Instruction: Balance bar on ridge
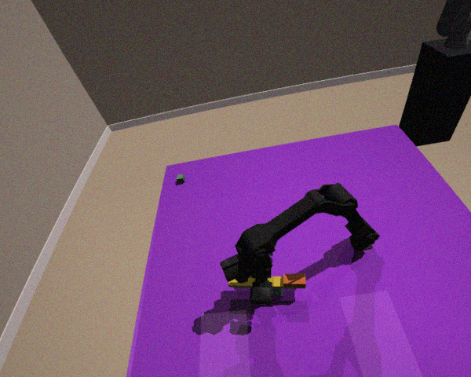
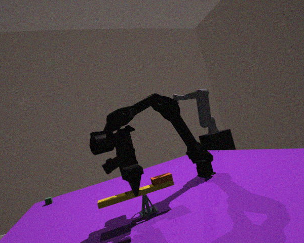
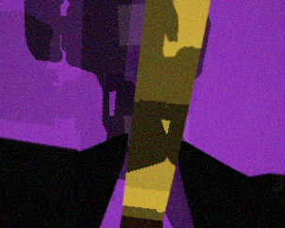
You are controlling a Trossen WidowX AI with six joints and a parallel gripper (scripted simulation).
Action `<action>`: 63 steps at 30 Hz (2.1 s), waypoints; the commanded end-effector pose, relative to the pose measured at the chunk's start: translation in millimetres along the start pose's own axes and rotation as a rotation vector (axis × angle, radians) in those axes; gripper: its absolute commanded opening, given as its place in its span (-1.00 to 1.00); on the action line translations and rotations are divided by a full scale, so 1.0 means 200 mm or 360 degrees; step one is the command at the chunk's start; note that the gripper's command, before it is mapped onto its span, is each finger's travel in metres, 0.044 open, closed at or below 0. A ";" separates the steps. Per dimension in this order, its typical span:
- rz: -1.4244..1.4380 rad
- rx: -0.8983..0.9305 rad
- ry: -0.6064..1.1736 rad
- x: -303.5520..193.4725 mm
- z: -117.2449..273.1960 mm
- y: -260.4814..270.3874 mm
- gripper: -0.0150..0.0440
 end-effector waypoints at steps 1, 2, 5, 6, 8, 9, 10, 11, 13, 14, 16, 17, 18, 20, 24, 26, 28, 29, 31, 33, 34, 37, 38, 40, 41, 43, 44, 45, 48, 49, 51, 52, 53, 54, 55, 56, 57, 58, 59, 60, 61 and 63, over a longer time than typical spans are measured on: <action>0.0000 0.0000 0.0000 0.00 0.00 0.00 0.14; 0.0000 0.0000 0.0000 0.00 0.00 0.00 0.14; 0.0000 0.0000 0.0000 0.00 0.00 0.00 0.22; 0.0000 0.0000 0.0000 0.00 0.00 0.00 0.31; 0.0000 0.0000 0.0000 0.00 0.00 0.00 0.49; 0.0000 0.0000 0.0000 0.00 0.00 0.00 0.58; 0.0000 0.0000 0.0000 0.00 0.00 0.00 0.67; 0.0000 0.0000 0.0000 0.00 0.00 0.00 0.76; 0.0000 0.0000 0.0000 0.00 0.00 0.00 0.94; 0.0000 0.0000 0.0000 0.00 0.00 0.00 1.00; 0.0000 0.0000 0.0000 0.00 0.00 0.00 1.00; 0.0000 0.0001 -0.0002 0.00 0.01 0.00 1.00; 0.0000 0.0006 -0.0007 0.00 0.04 0.00 1.00; 0.0000 0.0023 -0.0027 0.01 0.15 0.01 1.00; 0.0000 0.0062 -0.0072 0.00 0.41 0.00 1.00; 0.0000 0.0073 -0.0085 -0.01 0.49 -0.01 1.00; 0.0000 0.0075 -0.0087 -0.01 0.50 -0.01 1.00; 0.0000 0.0075 -0.0087 -0.01 0.50 -0.01 1.00; 0.0000 0.0075 -0.0087 -0.01 0.50 -0.01 1.00; 0.0000 0.0075 -0.0087 -0.01 0.50 -0.01 1.00; 0.0000 0.0075 -0.0087 -0.01 0.50 -0.01 1.00; 0.0000 0.0075 -0.0087 -0.01 0.50 -0.01 1.00; 0.0000 0.0075 -0.0087 -0.01 0.50 -0.01 1.00; 0.0000 0.0075 -0.0087 -0.01 0.50 -0.01 1.00; 0.0000 0.0075 -0.0087 -0.01 0.50 -0.01 1.00; 0.0000 0.0075 -0.0087 -0.01 0.50 -0.01 1.00; 0.0000 0.0075 -0.0087 -0.01 0.50 -0.01 1.00; 0.0000 0.0075 -0.0087 -0.01 0.50 -0.01 1.00; 0.0000 0.0075 -0.0087 -0.01 0.50 -0.01 1.00; 0.0000 0.0075 -0.0087 -0.01 0.50 -0.01 1.00; 0.0000 0.0075 -0.0087 -0.01 0.50 -0.01 1.00; 0.0000 0.0075 -0.0087 -0.01 0.50 -0.01 1.00; 0.0000 0.0075 -0.0087 -0.01 0.50 -0.01 1.00; 0.0000 0.0075 -0.0087 -0.01 0.50 -0.01 1.00; 0.0000 0.0075 -0.0087 -0.01 0.50 -0.01 1.00; 0.0000 0.0075 -0.0087 -0.01 0.50 -0.01 1.00; 0.0000 0.0075 -0.0087 -0.01 0.50 -0.01 1.00; 0.0000 0.0075 -0.0087 -0.01 0.50 -0.01 1.00; 0.0000 0.0075 -0.0087 -0.01 0.50 -0.01 1.00; 0.0000 0.0075 -0.0087 -0.01 0.50 -0.01 1.00; 0.0000 0.0075 -0.0087 -0.01 0.50 -0.01 1.00; 0.0000 0.0075 -0.0087 -0.01 0.50 -0.01 1.00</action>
Point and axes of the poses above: the point midway between the two fingers, 35 mm back from their tips, its own z axis back along the fingers, its own y axis across the jaws, x = y × z, the point moved 2 cm from there along z, back along the fingers, and after that the axes turned 13 degrees about -z, right-handed, at the moved point
